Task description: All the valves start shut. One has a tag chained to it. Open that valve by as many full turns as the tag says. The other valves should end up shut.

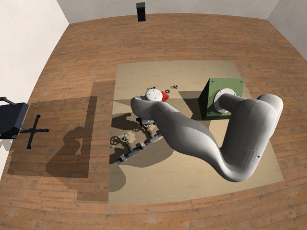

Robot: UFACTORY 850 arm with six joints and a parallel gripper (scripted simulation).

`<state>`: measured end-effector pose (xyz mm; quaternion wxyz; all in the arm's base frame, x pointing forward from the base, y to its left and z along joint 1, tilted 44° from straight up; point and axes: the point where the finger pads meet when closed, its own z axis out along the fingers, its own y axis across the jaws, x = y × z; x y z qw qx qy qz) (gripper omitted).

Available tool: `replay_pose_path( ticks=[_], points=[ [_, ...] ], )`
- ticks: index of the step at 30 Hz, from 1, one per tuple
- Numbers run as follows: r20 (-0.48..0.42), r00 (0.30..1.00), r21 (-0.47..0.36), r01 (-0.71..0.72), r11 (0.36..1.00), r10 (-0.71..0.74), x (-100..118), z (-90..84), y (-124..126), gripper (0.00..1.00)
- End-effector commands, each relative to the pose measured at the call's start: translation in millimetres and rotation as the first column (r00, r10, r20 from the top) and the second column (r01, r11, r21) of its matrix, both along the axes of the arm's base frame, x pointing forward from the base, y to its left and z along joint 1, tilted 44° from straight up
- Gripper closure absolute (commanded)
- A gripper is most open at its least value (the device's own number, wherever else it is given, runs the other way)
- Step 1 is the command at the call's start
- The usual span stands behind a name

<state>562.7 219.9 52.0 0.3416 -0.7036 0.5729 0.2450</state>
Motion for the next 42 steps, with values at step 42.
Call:
replay_pose_path(
  ticks=[42],
  points=[
    [0.113, 0.988, -0.012, -0.108, 0.994, 0.109, 0.8, 0.7, -0.2, 1.00]
  ],
)
